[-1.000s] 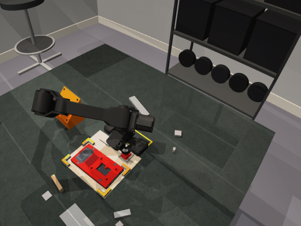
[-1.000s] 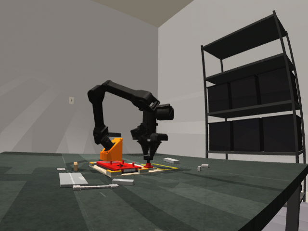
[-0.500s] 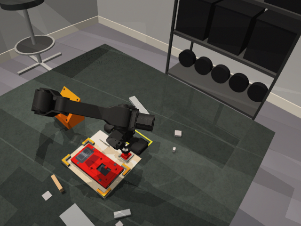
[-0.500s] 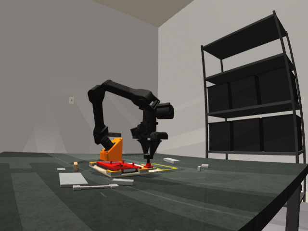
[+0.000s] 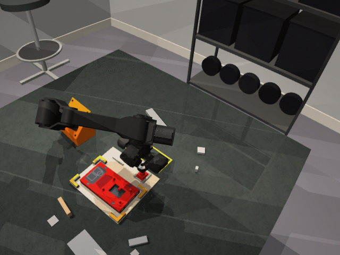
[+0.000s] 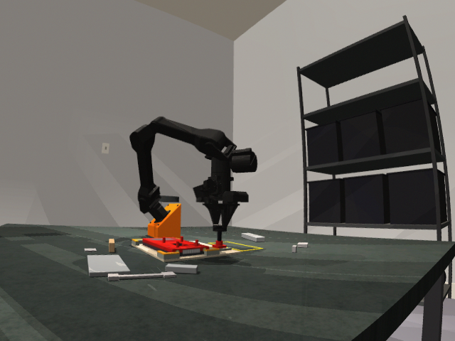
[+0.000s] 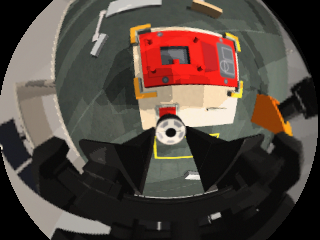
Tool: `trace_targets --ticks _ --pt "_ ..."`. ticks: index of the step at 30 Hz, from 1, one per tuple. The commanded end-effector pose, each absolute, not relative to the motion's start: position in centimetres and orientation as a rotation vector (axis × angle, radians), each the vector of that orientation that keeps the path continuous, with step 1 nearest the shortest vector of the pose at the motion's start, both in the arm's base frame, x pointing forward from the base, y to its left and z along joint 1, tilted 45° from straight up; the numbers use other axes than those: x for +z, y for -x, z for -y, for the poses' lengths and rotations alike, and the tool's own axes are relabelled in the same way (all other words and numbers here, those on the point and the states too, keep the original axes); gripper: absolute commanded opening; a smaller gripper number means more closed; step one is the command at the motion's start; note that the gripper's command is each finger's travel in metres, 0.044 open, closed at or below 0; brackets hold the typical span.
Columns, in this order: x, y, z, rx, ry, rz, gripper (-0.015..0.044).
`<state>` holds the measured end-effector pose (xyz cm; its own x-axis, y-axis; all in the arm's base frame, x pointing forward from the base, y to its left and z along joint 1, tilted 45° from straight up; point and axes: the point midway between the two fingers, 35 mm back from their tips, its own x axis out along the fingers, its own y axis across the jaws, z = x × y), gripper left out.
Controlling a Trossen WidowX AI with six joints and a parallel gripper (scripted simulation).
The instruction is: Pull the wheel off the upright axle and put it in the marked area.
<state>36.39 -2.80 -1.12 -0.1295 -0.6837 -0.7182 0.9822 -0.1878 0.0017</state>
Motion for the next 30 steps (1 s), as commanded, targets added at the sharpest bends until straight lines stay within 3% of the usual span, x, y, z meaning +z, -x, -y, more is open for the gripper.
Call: trace_targets --ticks 1,30 --pt "-1.0 -36.4 2.7 -1.658 -0.708 -0.576 0.0000" --pt "1.3 -36.8 0.3 -1.650 -0.702 -0.579 0.0000"
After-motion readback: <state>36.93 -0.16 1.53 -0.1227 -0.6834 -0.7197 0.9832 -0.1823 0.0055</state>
